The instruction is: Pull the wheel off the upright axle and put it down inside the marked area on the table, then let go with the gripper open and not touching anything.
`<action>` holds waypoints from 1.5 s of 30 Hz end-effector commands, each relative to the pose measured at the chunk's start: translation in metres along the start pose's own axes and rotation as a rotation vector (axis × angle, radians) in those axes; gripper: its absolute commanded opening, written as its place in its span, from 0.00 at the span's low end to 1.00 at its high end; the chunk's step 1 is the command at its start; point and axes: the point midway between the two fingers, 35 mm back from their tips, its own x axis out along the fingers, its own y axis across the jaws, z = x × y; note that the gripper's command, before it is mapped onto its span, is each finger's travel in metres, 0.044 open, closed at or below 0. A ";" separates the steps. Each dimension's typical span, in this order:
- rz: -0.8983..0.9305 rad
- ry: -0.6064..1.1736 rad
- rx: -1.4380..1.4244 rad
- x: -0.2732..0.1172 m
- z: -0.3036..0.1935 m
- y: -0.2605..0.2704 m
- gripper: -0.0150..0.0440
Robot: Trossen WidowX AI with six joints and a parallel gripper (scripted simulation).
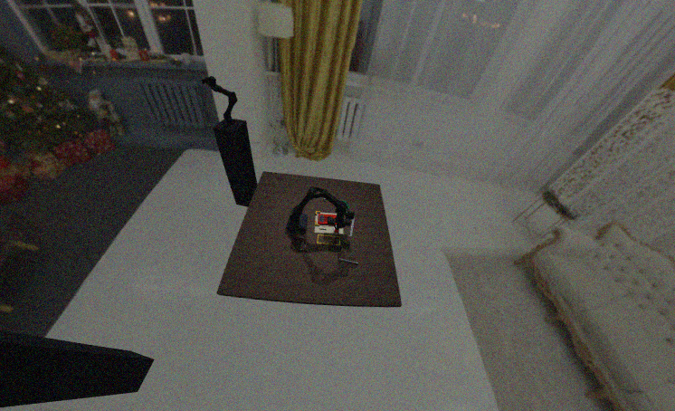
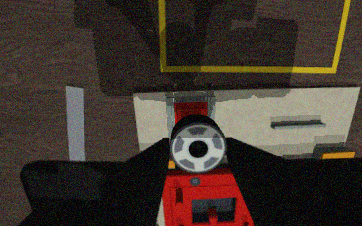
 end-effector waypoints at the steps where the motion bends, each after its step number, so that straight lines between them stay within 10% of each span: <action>1: 0.001 0.001 0.000 -0.002 0.000 0.000 0.25; 45: 0.001 0.000 0.005 -0.040 0.004 -0.002 0.25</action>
